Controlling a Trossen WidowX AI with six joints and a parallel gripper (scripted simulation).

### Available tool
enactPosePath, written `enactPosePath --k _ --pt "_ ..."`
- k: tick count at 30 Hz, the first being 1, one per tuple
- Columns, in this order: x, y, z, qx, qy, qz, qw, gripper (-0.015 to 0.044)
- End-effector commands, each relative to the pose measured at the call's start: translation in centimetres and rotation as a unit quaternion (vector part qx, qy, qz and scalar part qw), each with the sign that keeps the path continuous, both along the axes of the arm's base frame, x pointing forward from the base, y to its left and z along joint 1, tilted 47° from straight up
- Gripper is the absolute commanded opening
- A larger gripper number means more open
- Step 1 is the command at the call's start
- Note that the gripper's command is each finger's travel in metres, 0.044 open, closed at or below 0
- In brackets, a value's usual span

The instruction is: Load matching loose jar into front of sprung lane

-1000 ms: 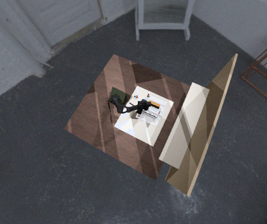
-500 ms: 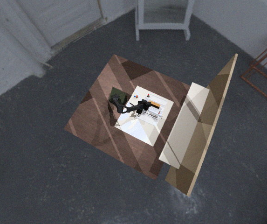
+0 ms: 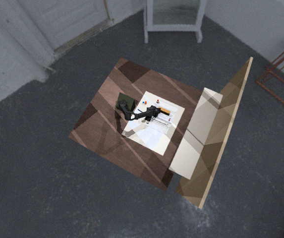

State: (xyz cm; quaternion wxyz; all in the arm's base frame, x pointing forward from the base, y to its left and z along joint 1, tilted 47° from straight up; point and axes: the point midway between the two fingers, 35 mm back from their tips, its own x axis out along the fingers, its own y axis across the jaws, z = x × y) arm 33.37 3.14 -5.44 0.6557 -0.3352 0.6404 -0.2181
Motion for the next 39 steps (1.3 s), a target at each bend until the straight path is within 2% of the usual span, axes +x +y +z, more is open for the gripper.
enactPosePath --k 1,39 --pt "0.62 0.16 0.16 0.000 -0.012 0.003 1.000 0.0000" --pt "1.11 0.24 0.16 0.000 -0.012 0.003 1.000 0.0000"
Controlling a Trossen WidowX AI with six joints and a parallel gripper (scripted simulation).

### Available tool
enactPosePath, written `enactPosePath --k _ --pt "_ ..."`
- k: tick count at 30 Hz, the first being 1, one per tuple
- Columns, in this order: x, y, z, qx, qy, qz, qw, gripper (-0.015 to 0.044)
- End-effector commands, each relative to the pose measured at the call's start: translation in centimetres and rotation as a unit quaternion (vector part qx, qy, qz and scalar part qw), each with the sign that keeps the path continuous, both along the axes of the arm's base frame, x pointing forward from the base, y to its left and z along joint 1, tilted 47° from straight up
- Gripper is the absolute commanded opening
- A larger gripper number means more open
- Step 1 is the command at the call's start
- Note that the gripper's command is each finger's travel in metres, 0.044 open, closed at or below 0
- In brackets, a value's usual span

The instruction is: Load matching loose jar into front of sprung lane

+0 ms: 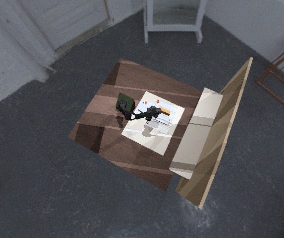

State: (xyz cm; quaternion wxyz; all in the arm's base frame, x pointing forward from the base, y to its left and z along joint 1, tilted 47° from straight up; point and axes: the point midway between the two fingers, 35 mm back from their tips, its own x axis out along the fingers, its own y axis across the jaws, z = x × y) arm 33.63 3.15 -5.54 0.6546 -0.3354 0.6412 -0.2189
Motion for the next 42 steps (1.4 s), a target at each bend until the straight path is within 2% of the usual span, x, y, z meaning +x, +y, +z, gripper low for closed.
enactPosePath --k 1,42 --pt "0.86 0.23 0.25 0.001 -0.013 0.003 1.000 0.0000" --pt "1.00 -0.45 -0.41 0.001 -0.013 0.004 1.000 0.0000"
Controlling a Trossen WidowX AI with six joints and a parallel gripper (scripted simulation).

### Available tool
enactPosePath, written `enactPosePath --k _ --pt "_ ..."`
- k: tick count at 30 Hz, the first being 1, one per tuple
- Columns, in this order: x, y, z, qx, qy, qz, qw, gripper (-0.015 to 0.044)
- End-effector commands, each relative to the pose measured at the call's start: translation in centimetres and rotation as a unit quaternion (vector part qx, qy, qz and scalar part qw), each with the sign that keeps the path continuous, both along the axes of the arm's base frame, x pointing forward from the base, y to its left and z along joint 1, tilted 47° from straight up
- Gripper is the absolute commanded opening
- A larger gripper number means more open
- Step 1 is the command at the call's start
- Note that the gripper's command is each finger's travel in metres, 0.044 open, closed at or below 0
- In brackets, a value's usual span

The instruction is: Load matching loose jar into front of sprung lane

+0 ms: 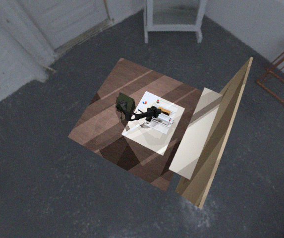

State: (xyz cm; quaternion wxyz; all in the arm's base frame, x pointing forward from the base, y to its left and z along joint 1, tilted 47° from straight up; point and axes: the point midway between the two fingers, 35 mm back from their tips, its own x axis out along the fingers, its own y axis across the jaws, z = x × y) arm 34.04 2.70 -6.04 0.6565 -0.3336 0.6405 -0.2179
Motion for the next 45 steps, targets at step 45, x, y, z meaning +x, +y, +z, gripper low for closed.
enactPosePath --k 45 --pt "0.52 -0.92 -0.73 -0.002 -0.011 0.003 1.000 0.0000"
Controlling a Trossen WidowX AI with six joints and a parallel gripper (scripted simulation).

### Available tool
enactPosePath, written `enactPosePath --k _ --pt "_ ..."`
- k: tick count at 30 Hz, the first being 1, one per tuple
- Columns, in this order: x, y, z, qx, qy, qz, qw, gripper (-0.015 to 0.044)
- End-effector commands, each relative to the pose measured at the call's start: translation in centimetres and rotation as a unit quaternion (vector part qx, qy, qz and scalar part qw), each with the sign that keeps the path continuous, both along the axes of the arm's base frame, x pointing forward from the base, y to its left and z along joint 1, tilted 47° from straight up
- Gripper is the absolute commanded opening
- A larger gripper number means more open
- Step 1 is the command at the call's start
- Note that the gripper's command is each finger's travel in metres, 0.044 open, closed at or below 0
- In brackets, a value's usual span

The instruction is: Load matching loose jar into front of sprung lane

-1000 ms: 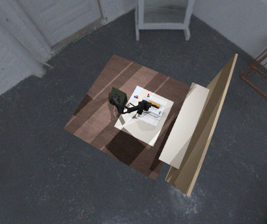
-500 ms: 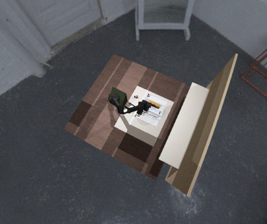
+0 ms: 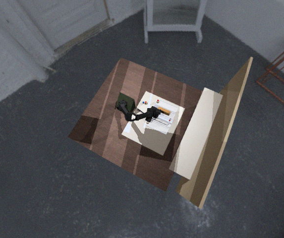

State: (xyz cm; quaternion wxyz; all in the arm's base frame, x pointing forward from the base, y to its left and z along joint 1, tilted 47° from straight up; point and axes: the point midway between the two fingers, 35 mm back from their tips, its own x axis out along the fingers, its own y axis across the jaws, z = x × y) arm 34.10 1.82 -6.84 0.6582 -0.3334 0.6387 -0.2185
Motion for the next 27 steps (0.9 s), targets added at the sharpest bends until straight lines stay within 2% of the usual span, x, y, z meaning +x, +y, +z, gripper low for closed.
enactPosePath --k 1,27 --pt "0.46 -0.05 0.04 -0.002 -0.009 0.003 1.000 0.0000" --pt "0.14 -0.38 -0.20 -0.002 -0.009 0.003 1.000 0.0000"
